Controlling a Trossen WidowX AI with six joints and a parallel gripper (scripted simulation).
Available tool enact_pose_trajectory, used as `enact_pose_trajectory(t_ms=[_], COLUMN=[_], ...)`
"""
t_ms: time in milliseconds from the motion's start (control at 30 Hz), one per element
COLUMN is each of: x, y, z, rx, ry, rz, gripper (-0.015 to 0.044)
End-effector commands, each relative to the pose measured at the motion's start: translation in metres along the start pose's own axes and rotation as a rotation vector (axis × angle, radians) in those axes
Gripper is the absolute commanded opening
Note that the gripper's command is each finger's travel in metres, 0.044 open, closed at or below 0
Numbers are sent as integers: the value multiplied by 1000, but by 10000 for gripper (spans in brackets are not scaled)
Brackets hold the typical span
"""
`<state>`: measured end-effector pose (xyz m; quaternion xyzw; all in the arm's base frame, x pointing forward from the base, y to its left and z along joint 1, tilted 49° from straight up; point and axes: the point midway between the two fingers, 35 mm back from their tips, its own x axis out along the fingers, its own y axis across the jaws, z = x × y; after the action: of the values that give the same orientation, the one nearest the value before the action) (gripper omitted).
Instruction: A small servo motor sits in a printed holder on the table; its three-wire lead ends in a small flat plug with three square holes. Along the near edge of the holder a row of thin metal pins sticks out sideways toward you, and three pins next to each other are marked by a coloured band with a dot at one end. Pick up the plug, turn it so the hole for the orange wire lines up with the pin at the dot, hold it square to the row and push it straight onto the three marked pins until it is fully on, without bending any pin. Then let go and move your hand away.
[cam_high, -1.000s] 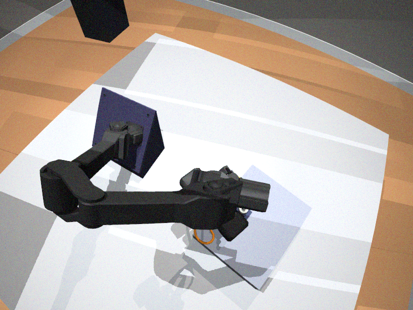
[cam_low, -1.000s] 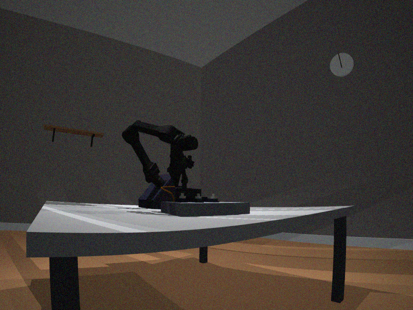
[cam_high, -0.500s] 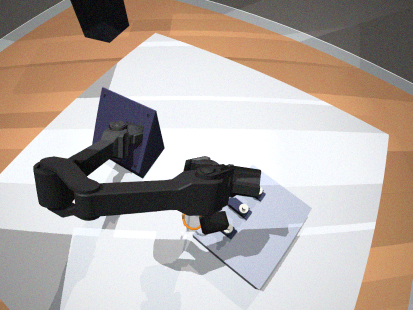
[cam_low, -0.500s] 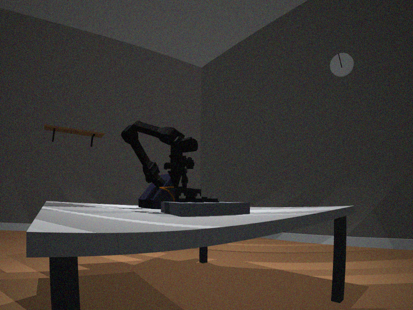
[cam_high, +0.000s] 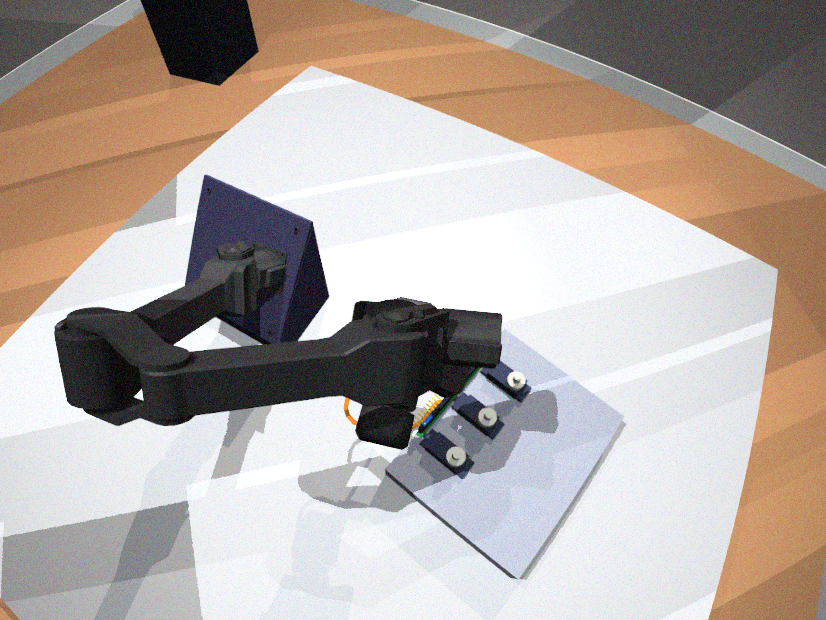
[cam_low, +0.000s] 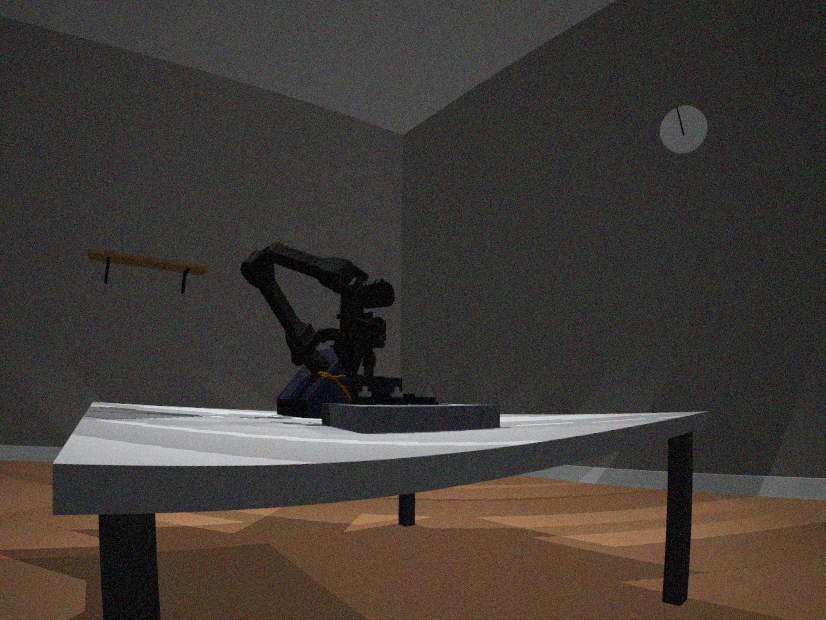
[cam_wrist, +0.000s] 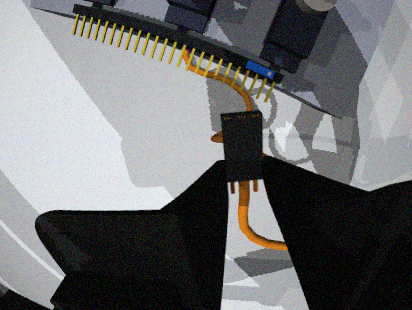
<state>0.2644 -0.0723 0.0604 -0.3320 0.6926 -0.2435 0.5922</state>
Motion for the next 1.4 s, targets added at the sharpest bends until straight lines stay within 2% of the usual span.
enact_pose_trajectory(t_ms=[0,400,767,1367], x=[2,6,45,42], y=[6,19,19,0], z=[-7,-26,-27,1], rx=[103,462,482,484], ry=[7,8,8,7], rz=[3,-3,-5,-6], gripper=[0,0,0,0])
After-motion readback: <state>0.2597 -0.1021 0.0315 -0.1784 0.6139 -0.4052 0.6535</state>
